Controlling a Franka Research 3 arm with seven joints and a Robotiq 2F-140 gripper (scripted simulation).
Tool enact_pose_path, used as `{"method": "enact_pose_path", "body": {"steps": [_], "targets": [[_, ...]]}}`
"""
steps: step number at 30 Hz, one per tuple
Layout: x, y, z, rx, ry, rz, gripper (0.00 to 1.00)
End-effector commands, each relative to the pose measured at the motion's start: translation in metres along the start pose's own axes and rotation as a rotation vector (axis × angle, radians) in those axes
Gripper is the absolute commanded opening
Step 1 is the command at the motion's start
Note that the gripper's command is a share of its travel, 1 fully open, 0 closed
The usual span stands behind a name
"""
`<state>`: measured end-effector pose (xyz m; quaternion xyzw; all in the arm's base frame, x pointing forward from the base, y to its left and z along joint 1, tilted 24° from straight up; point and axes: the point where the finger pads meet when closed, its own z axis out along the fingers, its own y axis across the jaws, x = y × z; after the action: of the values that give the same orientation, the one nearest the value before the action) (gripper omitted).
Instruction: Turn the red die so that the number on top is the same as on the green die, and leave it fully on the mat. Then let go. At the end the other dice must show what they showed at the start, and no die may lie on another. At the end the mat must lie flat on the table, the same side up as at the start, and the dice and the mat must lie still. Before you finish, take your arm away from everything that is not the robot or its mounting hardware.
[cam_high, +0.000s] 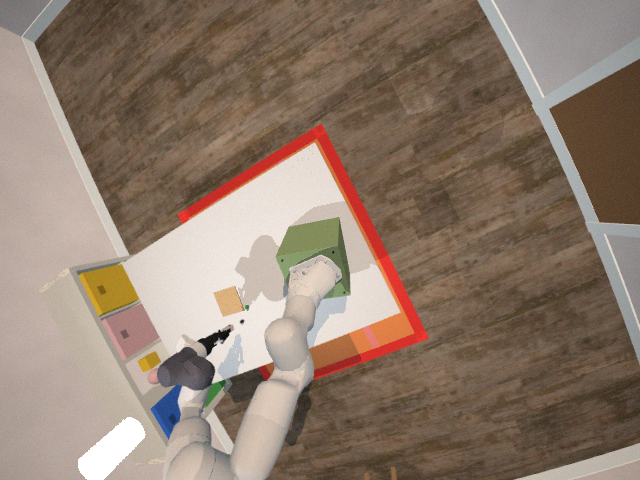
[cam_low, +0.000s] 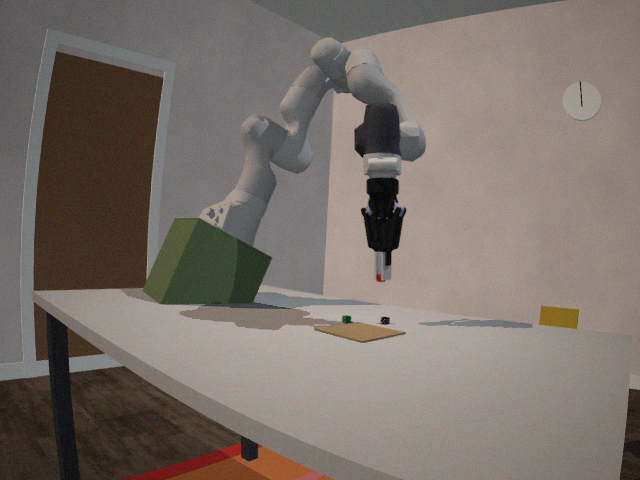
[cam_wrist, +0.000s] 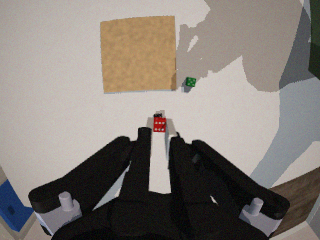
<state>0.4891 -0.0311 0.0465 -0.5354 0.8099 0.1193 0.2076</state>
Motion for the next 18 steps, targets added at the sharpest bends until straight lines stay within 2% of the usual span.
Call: {"method": "enact_pose_path", "body": {"steps": [1, 8, 18], "targets": [[0.003, -0.002, 0.000, -0.003, 0.001, 0.174, 0.07], [0.009, -0.007, 0.000, -0.003, 0.004, 0.265, 0.07], [0.023, -0.016, 0.000, -0.001, 0.011, 0.479, 0.07]]}}
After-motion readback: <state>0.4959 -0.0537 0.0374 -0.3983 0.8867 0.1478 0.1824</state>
